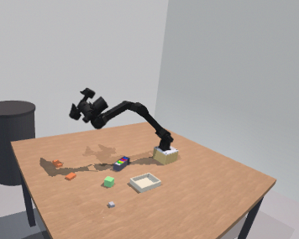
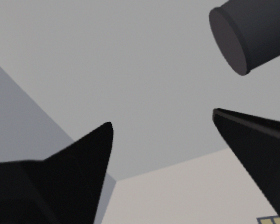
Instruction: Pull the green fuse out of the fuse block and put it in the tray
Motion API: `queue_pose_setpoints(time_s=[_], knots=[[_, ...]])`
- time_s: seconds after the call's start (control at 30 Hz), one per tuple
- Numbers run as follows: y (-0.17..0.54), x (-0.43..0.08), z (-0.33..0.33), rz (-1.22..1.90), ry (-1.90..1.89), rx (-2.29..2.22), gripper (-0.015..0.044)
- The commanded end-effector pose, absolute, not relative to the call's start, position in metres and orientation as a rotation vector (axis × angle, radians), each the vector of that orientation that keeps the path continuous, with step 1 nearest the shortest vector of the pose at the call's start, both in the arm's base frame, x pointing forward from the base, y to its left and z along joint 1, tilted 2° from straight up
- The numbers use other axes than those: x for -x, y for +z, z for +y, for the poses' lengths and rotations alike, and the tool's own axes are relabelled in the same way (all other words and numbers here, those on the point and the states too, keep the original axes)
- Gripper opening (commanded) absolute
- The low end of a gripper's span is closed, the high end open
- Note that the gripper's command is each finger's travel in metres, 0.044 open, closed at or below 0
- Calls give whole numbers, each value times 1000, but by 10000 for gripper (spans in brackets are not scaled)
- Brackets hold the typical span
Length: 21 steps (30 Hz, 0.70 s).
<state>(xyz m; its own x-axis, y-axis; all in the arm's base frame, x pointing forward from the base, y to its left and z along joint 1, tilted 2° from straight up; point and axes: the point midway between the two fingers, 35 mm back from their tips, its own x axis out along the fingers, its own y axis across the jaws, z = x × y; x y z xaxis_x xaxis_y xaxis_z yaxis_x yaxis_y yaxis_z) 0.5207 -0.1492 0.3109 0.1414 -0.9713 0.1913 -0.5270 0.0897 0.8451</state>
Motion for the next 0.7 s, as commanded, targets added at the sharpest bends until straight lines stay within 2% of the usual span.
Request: queue_pose_setpoints(time_s=[0.0,0.2,0.4,0.67], knots=[[311,-522,-149,-1485,-659,-1539,374],[309,-551,-137,-934,-878,-988,216],[281,-578,-119,-336,-905,-351,64],[208,-581,-87,363,-611,465,64]])
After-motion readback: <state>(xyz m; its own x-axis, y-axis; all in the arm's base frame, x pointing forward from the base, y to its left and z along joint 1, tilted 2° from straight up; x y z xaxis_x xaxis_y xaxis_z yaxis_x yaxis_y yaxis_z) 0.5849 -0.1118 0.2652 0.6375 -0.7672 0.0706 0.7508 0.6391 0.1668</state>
